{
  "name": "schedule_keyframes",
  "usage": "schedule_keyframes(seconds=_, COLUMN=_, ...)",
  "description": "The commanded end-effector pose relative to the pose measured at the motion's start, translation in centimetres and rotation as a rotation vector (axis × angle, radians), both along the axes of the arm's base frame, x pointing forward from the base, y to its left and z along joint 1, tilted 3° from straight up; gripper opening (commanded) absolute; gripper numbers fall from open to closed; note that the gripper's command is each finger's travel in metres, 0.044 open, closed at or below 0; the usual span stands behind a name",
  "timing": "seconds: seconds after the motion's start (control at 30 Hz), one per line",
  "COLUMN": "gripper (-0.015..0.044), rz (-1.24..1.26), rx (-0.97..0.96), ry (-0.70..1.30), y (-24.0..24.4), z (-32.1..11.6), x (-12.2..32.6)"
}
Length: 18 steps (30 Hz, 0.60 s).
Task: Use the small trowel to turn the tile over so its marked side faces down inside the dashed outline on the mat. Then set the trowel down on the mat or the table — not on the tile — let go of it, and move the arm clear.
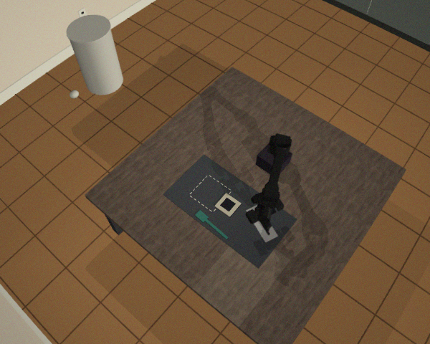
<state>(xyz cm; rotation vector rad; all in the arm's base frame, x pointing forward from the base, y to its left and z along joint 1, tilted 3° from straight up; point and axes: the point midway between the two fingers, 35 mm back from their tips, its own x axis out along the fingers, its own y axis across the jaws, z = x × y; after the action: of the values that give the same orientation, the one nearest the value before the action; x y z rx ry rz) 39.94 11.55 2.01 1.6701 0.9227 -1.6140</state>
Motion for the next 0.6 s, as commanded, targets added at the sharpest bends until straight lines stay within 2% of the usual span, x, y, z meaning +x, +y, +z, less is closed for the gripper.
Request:
schedule_keyframes(seconds=0.0, gripper=0.0130, rz=-0.002, rx=0.003, ry=-0.002, y=0.06, z=-0.01, x=0.04)
schedule_keyframes(seconds=0.57, gripper=0.0130, rz=0.397, rx=0.002, ry=-0.025, y=0.06, z=0.00, x=0.05)
